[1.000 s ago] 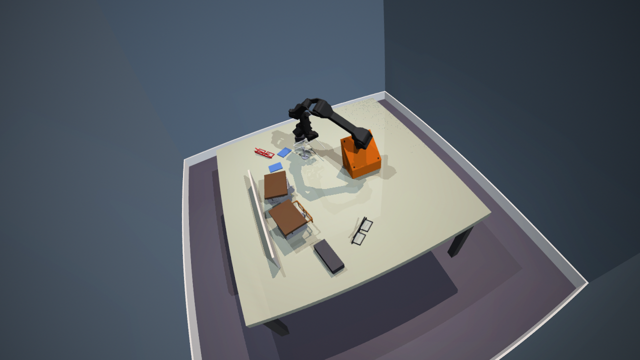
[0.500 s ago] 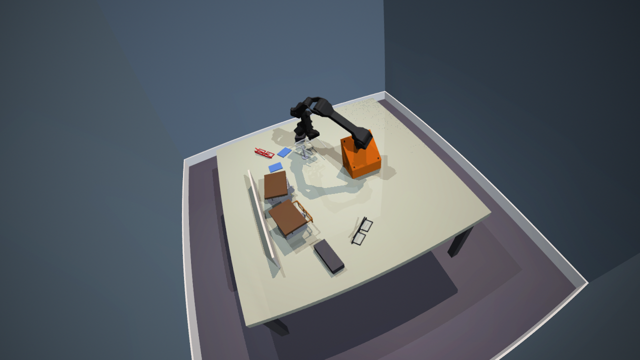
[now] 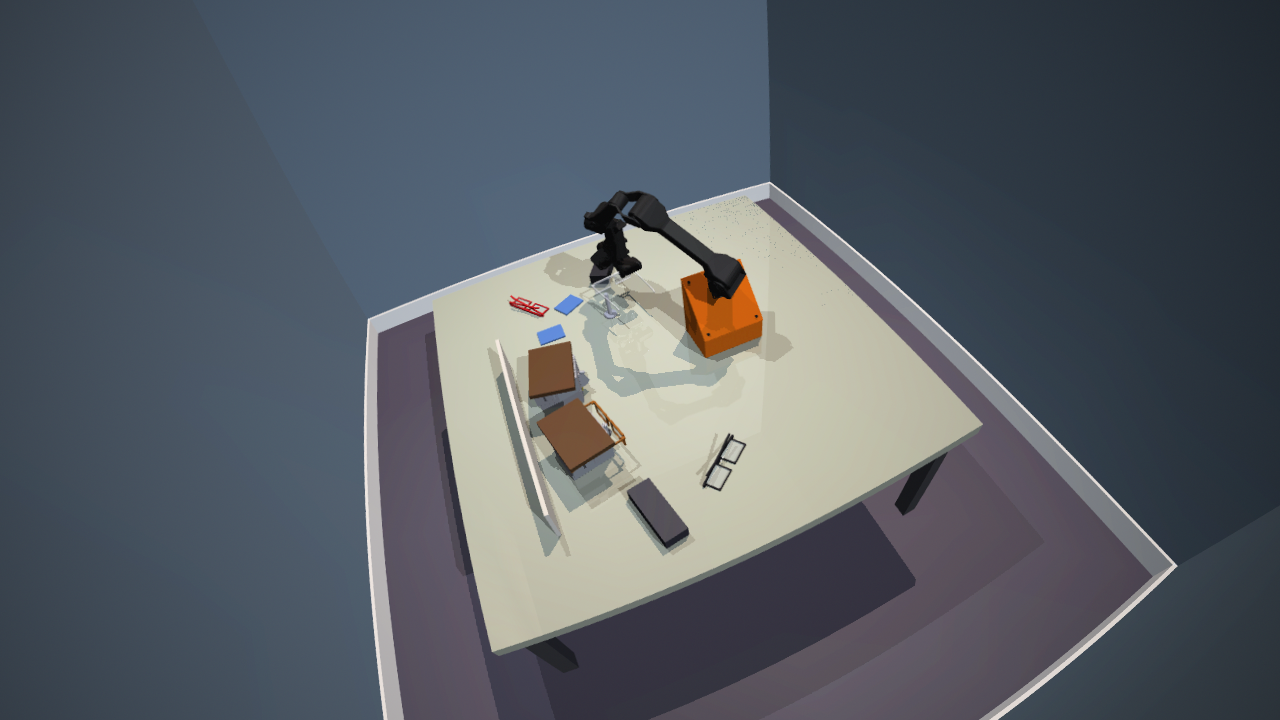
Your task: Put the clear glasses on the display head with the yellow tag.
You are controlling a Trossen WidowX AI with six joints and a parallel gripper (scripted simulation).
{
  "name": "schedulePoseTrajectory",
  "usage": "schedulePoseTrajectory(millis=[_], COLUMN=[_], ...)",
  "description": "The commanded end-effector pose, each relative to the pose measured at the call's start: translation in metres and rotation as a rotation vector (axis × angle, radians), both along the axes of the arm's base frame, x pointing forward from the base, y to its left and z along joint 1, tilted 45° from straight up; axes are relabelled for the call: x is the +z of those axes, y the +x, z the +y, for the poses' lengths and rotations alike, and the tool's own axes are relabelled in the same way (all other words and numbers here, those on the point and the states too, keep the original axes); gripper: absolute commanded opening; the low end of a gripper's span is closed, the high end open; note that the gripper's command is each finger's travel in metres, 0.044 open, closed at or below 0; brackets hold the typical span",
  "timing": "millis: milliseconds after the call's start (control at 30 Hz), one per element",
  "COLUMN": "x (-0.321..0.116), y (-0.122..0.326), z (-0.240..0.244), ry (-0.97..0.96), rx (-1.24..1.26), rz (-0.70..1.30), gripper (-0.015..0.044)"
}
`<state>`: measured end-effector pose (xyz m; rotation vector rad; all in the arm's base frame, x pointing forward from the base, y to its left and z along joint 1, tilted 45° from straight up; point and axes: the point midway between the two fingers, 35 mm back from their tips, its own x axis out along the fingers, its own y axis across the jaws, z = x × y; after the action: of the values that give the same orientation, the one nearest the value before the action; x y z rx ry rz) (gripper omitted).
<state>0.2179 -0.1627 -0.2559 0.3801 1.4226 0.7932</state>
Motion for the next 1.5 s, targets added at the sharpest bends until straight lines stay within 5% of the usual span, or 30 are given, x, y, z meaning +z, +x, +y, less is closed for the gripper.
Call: schedulePoseTrajectory(millis=[0, 1100, 1467], x=[-0.001, 0.000, 0.044], y=[-0.003, 0.005, 0.011], z=[-0.003, -0.001, -0.042], ry=[-0.006, -0.005, -0.007], rx=[0.003, 0.003, 0.003], rz=[-0.001, -0.002, -0.001], gripper=[0.0000, 0.0000, 0.0000])
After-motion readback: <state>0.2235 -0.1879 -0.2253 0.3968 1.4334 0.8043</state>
